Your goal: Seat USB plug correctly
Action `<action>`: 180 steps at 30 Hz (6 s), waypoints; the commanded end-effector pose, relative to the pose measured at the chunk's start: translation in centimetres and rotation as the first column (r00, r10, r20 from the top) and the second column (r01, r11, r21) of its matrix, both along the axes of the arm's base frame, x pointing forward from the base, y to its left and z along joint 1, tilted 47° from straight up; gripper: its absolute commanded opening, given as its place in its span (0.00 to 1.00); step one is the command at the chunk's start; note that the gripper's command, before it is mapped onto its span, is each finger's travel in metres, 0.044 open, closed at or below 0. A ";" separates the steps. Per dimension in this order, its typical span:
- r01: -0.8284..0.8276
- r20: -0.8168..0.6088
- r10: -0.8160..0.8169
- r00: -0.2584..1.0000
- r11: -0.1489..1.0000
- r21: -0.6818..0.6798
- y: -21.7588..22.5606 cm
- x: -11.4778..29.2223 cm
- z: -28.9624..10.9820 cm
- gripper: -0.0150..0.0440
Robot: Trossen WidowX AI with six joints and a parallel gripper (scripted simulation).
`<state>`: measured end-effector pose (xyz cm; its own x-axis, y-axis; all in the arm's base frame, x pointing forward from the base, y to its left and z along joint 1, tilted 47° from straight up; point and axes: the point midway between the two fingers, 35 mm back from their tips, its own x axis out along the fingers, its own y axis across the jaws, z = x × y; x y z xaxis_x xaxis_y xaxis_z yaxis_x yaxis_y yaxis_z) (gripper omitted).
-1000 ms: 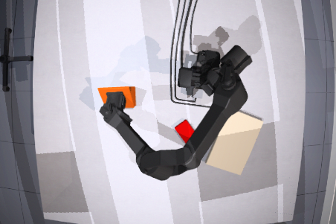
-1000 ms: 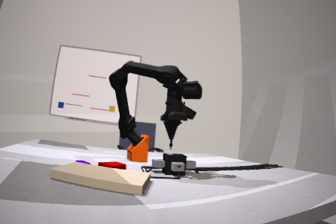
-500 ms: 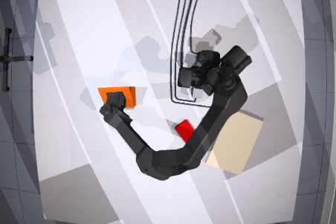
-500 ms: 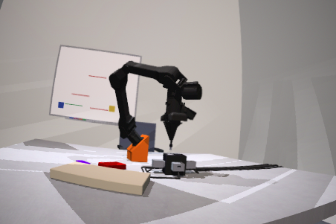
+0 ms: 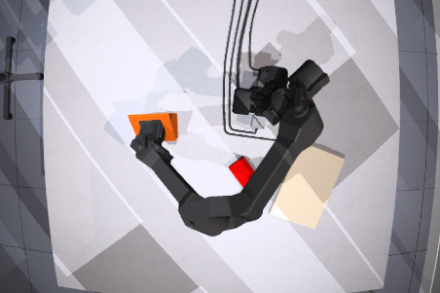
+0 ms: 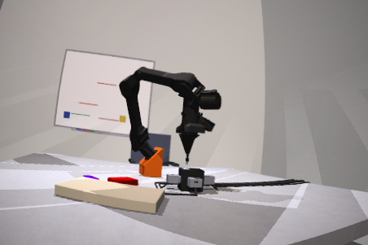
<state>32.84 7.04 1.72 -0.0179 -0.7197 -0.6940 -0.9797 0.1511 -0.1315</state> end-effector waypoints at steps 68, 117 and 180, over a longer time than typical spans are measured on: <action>0.014 0.018 -0.014 1.000 1.000 -0.004 -0.7 0.0 -0.6 0.25; 0.014 0.018 -0.014 1.000 1.000 -0.004 -1.1 0.0 -1.0 0.25; 0.014 0.018 -0.014 1.000 1.000 -0.004 -1.7 0.0 -1.5 0.25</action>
